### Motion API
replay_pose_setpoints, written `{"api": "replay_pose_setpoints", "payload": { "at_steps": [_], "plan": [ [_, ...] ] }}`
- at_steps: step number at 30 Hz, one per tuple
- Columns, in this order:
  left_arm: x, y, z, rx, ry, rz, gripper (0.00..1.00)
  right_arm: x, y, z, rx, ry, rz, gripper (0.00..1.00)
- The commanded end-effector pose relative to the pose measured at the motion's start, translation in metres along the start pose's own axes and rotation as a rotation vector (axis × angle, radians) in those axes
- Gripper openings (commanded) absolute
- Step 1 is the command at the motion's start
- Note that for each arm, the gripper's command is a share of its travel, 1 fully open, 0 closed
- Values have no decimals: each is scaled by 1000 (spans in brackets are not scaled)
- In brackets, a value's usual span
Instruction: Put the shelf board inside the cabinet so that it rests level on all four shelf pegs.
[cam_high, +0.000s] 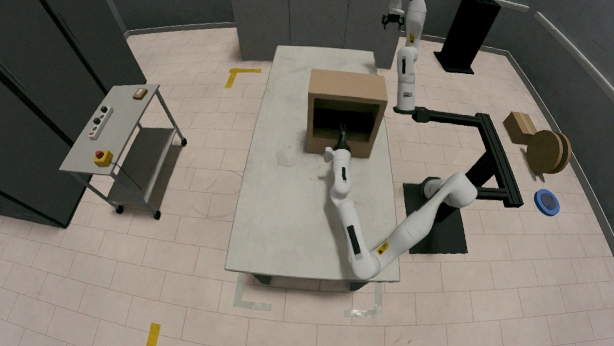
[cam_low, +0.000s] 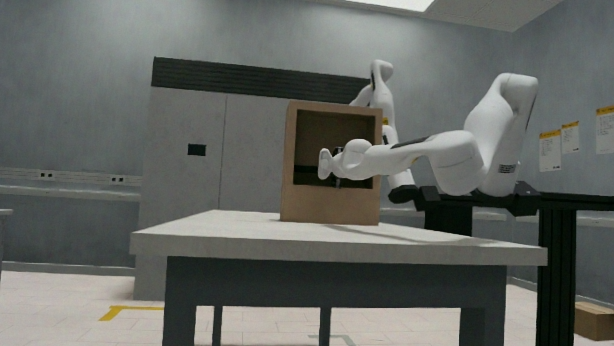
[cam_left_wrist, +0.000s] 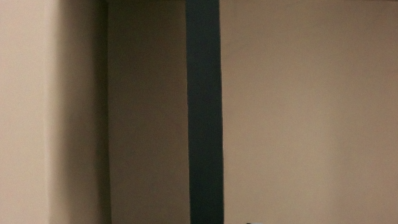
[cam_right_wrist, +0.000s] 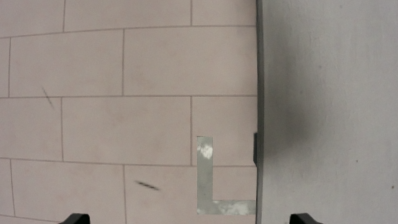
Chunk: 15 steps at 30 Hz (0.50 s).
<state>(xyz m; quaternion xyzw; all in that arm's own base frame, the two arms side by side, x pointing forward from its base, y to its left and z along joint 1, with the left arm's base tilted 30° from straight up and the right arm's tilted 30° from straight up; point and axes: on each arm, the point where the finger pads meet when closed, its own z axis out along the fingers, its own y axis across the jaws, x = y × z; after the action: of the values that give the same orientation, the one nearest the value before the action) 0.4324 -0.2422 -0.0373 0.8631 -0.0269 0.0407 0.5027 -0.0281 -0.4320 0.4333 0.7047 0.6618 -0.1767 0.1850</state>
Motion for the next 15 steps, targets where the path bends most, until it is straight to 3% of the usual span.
{"api": "replay_pose_setpoints", "payload": {
  "at_steps": [1, 15],
  "plan": [
    [0, 1, -10, -1, 0, 1, 432, 0, 0, 0, 0, -1, 0, 1000],
    [0, 1, -52, 0, 0, 1, 432, 0, 0, 0, 0, -1, 0, 1000]
  ]
}}
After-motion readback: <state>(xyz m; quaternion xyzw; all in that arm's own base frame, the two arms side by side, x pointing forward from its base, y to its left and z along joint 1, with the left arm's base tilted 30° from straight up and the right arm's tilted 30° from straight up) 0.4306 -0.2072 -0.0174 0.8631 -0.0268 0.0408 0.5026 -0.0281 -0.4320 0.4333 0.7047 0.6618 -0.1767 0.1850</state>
